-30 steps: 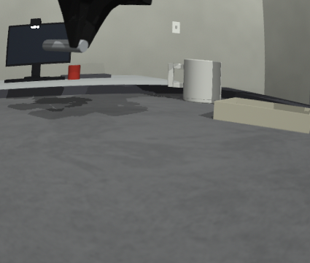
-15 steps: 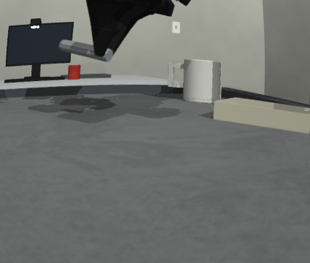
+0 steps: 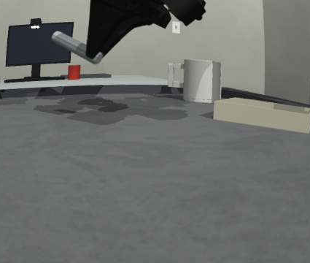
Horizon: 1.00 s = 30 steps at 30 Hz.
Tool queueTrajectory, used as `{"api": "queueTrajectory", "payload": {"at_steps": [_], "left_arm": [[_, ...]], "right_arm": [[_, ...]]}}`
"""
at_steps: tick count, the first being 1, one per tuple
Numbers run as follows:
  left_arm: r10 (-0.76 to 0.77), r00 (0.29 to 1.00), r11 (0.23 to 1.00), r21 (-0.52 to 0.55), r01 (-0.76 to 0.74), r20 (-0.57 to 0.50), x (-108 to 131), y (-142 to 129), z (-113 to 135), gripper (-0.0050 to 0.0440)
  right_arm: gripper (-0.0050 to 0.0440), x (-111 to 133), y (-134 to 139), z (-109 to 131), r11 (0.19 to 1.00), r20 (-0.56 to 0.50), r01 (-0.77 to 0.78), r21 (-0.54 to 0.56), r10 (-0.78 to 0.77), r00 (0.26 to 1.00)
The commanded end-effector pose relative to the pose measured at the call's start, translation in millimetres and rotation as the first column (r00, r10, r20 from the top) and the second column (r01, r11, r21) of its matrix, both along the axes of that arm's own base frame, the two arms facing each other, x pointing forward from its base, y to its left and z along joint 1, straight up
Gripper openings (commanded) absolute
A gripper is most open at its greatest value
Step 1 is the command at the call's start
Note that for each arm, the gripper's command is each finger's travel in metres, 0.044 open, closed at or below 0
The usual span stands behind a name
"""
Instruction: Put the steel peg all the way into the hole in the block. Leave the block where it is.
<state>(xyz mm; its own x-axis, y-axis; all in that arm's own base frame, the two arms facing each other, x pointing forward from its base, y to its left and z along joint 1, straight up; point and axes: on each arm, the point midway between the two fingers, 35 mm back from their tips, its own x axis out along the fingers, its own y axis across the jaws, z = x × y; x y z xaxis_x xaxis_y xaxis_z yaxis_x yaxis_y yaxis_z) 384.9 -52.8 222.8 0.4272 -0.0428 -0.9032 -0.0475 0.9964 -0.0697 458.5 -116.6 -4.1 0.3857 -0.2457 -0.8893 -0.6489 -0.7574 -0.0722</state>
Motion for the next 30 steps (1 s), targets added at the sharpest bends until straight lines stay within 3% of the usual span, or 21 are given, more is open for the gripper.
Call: {"api": "queueTrajectory", "payload": {"at_steps": [1,7,8,11,14,24,25,30], "left_arm": [[0.019,1.0,1.0,-0.013,-0.019,-0.025,17.0,-0.7,2.6,0.022],[0.028,0.998,0.999,-0.014,-0.029,-0.053,25.2,-0.8,-4.2,0.022],[0.029,0.998,0.999,-0.015,-0.03,-0.06,27.4,-1.4,-6.2,0.022],[0.038,0.996,0.999,-0.015,-0.04,-0.084,34.2,-0.8,-12.5,0.022],[0.045,0.994,0.999,-0.016,-0.046,-0.103,39.6,-0.8,-17.9,0.022],[0.053,0.99,0.998,-0.016,-0.056,-0.131,47.2,-1.1,-26.4,0.022],[0.054,0.99,0.998,-0.015,-0.056,-0.133,47.9,-1.2,-27.2,0.022],[0.056,0.988,0.998,-0.015,-0.059,-0.143,50.4,-1.1,-30.2,0.022]], "right_arm": [[-0.005,6.0,-1.1,17.5,0.997,0.113,-0.044,-0.059,0.05,0.992],[-0.005,8.2,-1.1,16.2,0.993,0.162,-0.07,-0.091,0.085,0.983],[-0.005,14.8,-2.5,20.5,0.991,0.21,-0.075,-0.111,0.097,0.973],[-0.005,11.1,-1.7,13.9,0.985,0.225,-0.104,-0.137,0.134,0.965],[-0.005,4.8,-1.6,-8.9,0.979,0.209,-0.134,-0.155,0.165,0.964],[-0.005,6.7,-2.8,-13.4,0.958,0.282,-0.176,-0.228,0.238,0.929],[-0.005,12.8,-4.2,-7.2,0.952,0.327,-0.171,-0.253,0.251,0.911],[-0.005,8.8,-3.8,-19.0,0.93,0.342,-0.213,-0.299,0.312,0.886]]}}
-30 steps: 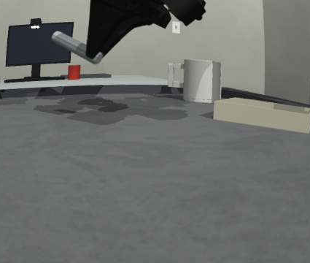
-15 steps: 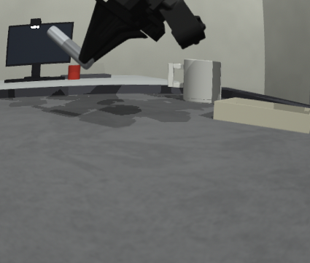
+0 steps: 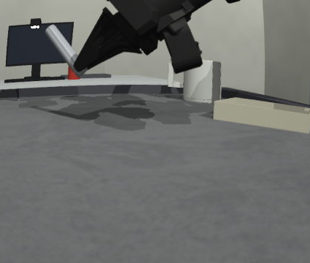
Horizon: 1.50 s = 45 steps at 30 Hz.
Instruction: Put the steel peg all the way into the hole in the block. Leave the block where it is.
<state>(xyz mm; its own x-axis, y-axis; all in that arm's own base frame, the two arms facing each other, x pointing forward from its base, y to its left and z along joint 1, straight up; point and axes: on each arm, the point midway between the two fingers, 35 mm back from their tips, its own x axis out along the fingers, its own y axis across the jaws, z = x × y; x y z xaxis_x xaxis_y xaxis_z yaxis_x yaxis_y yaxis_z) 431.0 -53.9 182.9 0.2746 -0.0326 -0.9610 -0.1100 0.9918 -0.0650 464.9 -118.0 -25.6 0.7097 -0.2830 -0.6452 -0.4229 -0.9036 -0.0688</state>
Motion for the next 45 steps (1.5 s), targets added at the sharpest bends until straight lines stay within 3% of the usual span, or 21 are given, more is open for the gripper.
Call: {"api": "queueTrajectory", "payload": {"at_steps": [1,11,12,18,22,39,45], "left_arm": [[0.007,1.0,1.0,-0.01,-0.007,0.022,4.4,0.0,9.5,0.022],[0.007,1.0,1.0,-0.009,-0.006,0.02,4.7,-0.1,8.4,0.022],[0.007,1.0,1.0,-0.01,-0.006,0.024,4.5,-0.1,9.9,0.022],[0.003,1.0,1.0,-0.005,-0.003,0.016,2.8,0.0,7.2,0.022],[0.003,1.0,1.0,-0.005,-0.003,0.016,2.8,0.0,7.2,0.022],[0.003,1.0,1.0,-0.005,-0.003,0.016,3.1,-0.1,6.2,0.022],[0.006,1.0,1.0,-0.003,-0.006,-0.009,4.6,-0.3,-8.7,0.022]], "right_arm": [[-0.005,2.4,-2.6,1.1,0.998,0.073,-0.045,-0.048,0.049,0.996],[-0.005,8.3,-4.8,2.6,0.988,0.177,-0.096,-0.118,0.116,0.977],[-0.005,12.8,-6.0,10.7,0.985,0.228,-0.097,-0.142,0.128,0.965],[-0.005,16.0,-7.6,14.6,0.972,0.306,-0.121,-0.203,0.18,0.935],[-0.005,22.9,-9.7,31.4,0.962,0.387,-0.111,-0.248,0.203,0.9],[-0.005,24.7,-9.4,40.2,0.961,0.406,-0.105,-0.256,0.205,0.891],[-0.005,24.7,-9.0,39.8,0.962,0.405,-0.105,-0.253,0.204,0.891]]}}
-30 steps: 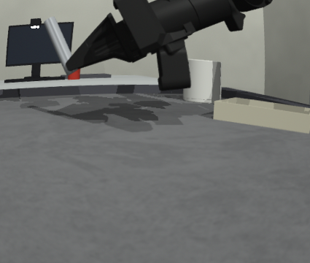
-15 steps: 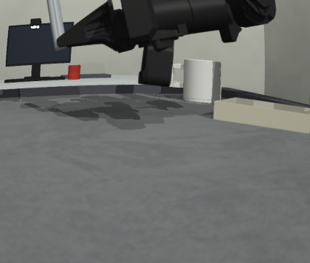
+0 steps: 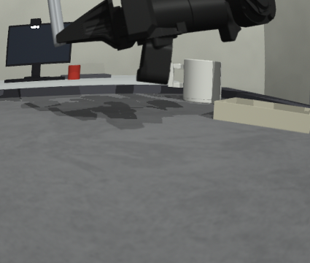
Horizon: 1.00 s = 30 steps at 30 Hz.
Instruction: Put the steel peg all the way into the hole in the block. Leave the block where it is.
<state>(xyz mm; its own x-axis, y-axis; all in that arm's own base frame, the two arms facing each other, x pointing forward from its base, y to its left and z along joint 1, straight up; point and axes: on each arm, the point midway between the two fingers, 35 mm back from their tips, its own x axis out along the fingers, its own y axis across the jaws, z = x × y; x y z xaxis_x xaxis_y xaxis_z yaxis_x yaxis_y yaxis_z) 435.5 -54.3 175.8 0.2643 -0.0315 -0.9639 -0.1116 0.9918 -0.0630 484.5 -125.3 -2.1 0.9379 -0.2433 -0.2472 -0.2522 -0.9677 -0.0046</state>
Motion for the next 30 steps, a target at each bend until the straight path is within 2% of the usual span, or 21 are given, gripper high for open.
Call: {"api": "queueTrajectory", "payload": {"at_steps": [1,15,30], "left_arm": [[0.005,1.0,1.0,-0.004,-0.005,0.002,0.5,0.0,-3.1,0.022],[0.005,1.0,1.0,-0.004,-0.005,0.002,10.6,-1.6,-33.0,0.022],[0.005,1.0,1.0,-0.004,-0.005,0.003,17.7,-2.9,-54.1,0.022]], "right_arm": [[-0.005,5.2,-1.7,16.2,1.0,0.039,0.0,-0.012,0.0,0.999],[-0.005,5.2,-1.7,16.2,1.0,0.039,0.0,-0.012,0.0,0.999],[-0.005,5.2,-1.7,16.2,1.0,0.039,0.0,-0.012,0.0,0.999]]}}
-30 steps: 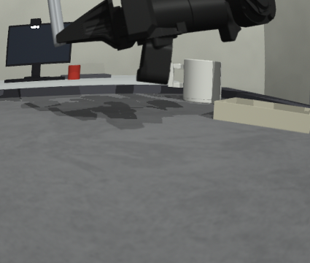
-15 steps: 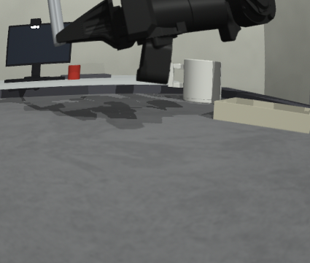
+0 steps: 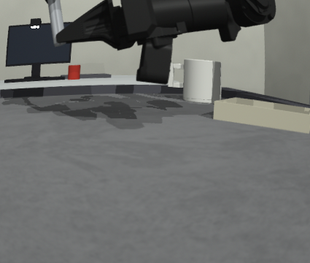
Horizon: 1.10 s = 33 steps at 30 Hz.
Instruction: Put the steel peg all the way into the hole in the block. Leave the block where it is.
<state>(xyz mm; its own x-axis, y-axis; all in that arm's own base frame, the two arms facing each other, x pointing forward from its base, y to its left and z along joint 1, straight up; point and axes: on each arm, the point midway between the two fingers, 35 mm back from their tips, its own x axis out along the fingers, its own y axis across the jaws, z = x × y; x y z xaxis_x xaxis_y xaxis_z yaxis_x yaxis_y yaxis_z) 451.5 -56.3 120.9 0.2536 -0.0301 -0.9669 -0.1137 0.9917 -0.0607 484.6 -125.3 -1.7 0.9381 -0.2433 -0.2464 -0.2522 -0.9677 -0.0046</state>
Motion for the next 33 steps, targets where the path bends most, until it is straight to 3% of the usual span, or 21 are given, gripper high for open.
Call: {"api": "queueTrajectory", "payload": {"at_steps": [1,4,8,11,26,27,33], "left_arm": [[0.003,1.0,1.0,-0.005,-0.003,0.014,1.7,-0.9,0.8,0.022],[0.003,1.0,1.0,-0.005,-0.003,0.015,1.7,-0.9,1.1,0.022],[0.001,0.999,1.0,-0.007,-0.001,0.039,3.4,-0.9,11.2,0.0124],[0.001,0.999,1.0,-0.007,-0.001,0.039,3.4,-0.9,11.2,0.01],[0.001,0.999,1.0,-0.007,-0.001,0.039,3.4,-0.9,11.2,0.0027],[0.001,0.999,1.0,-0.007,-0.001,0.039,3.4,-0.9,11.2,0.0003],[0.001,0.999,1.0,-0.007,-0.001,0.039,3.4,-0.9,11.2,-0.0002]], "right_arm": [[-0.005,5.0,-1.6,15.9,1.0,0.038,0.0,-0.011,0.0,0.999],[-0.005,5.0,-1.6,15.9,1.0,0.038,0.0,-0.011,0.0,0.999],[-0.005,5.0,-1.6,15.9,1.0,0.038,0.0,-0.011,0.0,0.999],[-0.005,5.0,-1.6,15.9,1.0,0.038,0.0,-0.011,0.0,0.999],[-0.005,5.0,-1.6,15.9,1.0,0.038,0.0,-0.011,0.0,0.999],[0.0024,5.0,-1.6,15.9,1.0,0.038,0.0,-0.011,0.0,0.999],[0.0168,5.0,-1.6,15.9,1.0,0.038,0.0,-0.011,0.0,0.999]]}}
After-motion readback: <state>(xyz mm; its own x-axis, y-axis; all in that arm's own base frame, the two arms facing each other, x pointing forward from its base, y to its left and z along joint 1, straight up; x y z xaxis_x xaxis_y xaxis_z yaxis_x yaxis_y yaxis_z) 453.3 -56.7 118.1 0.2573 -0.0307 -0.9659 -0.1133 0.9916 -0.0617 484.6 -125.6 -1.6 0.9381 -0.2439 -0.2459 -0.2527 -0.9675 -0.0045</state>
